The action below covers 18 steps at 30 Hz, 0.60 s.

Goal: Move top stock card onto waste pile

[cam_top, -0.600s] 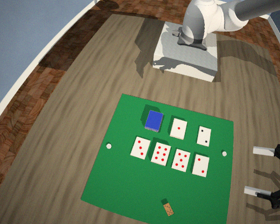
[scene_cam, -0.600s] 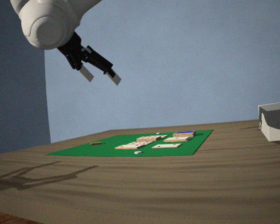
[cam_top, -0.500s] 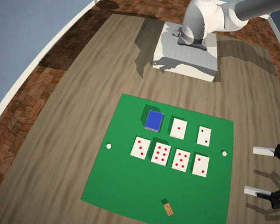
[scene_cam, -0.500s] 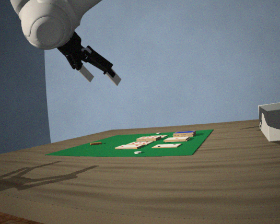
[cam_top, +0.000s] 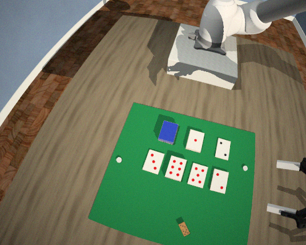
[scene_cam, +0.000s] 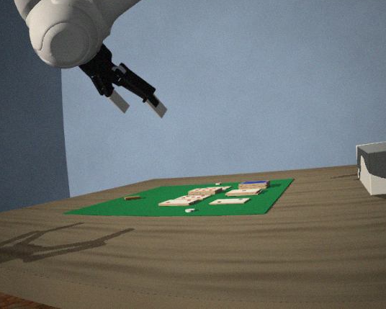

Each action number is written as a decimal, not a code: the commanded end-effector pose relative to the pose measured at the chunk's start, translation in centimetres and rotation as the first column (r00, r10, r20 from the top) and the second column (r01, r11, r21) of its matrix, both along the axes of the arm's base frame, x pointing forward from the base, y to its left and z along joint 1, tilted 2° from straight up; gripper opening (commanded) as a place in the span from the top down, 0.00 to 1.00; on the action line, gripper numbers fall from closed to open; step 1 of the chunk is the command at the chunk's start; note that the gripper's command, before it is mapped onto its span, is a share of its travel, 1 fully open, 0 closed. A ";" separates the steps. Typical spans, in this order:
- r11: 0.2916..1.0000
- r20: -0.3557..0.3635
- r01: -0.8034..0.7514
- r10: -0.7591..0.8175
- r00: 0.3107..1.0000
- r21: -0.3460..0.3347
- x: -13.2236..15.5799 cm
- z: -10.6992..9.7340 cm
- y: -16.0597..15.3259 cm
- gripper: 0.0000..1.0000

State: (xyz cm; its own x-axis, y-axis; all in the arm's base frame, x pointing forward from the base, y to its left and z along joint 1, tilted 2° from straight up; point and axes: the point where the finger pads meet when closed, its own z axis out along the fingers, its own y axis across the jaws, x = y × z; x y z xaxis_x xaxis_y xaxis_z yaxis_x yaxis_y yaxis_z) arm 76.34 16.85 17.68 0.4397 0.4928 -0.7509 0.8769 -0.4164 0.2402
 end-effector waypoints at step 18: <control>0.812 0.115 0.351 -0.449 0.886 0.466 -8.9 -10.4 -19.9 0.00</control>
